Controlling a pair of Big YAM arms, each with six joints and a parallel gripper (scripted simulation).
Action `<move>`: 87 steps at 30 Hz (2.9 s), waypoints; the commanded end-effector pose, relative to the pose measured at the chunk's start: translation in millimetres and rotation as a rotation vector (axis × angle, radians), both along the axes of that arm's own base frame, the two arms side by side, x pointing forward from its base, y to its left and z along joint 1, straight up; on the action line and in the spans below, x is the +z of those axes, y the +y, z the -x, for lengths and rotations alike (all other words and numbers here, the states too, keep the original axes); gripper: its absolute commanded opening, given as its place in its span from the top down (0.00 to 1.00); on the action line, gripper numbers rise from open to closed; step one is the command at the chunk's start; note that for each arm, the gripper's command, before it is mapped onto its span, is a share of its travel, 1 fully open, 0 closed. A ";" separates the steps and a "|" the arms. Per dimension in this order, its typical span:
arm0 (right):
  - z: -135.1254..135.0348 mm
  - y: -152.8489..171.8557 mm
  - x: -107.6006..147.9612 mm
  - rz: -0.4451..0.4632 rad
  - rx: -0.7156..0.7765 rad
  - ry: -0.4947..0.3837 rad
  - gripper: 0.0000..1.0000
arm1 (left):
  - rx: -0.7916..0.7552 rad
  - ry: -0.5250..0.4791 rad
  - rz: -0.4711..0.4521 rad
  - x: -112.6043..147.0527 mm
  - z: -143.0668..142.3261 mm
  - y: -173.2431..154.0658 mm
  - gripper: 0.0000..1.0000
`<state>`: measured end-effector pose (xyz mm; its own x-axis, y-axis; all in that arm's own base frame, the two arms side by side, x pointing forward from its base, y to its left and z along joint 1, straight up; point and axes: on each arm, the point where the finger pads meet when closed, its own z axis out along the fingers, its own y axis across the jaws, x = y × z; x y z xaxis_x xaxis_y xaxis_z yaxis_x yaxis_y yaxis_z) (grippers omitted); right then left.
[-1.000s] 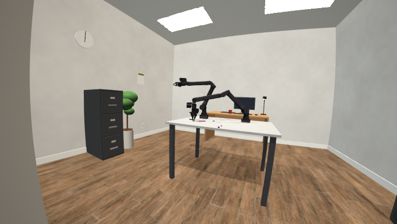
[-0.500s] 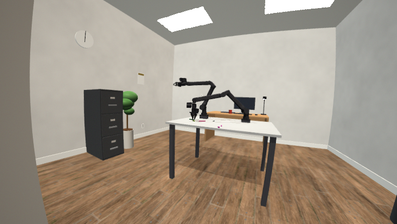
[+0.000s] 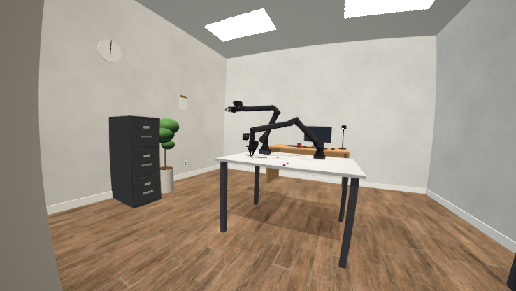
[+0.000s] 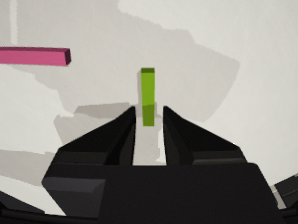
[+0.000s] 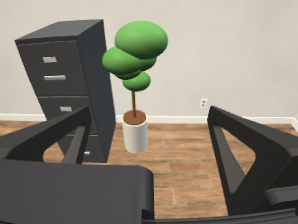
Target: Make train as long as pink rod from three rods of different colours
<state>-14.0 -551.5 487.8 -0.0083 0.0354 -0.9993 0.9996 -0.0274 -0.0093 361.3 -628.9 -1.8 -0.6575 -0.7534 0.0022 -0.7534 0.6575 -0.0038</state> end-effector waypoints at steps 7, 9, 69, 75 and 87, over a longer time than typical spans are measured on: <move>3.4 6.9 12.7 0.035 -0.004 -0.008 0.00 | 0.020 -0.002 0.000 -17.1 -4.9 -0.7 0.77; 3.4 6.9 12.7 0.035 -0.004 -0.008 0.00 | 0.020 -0.001 -0.002 -18.0 -4.8 -0.7 0.77; 3.4 6.9 12.7 0.035 -0.004 -0.008 0.00 | 0.020 -0.004 0.003 -21.2 -5.0 -1.0 0.96; 3.4 6.9 12.7 0.035 -0.004 -0.008 0.00 | 0.020 -0.004 0.003 -21.2 -5.0 -1.0 0.96; 3.4 6.9 12.7 0.035 -0.004 -0.008 0.00 | 0.020 -0.004 0.003 -21.2 -5.0 -1.0 0.96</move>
<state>-14.0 -551.5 487.8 -0.0083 0.0354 -0.9993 0.9996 -0.0274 -0.0093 361.3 -628.8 -19.6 -0.6573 -0.7536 0.0016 -0.7536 0.6573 -0.0022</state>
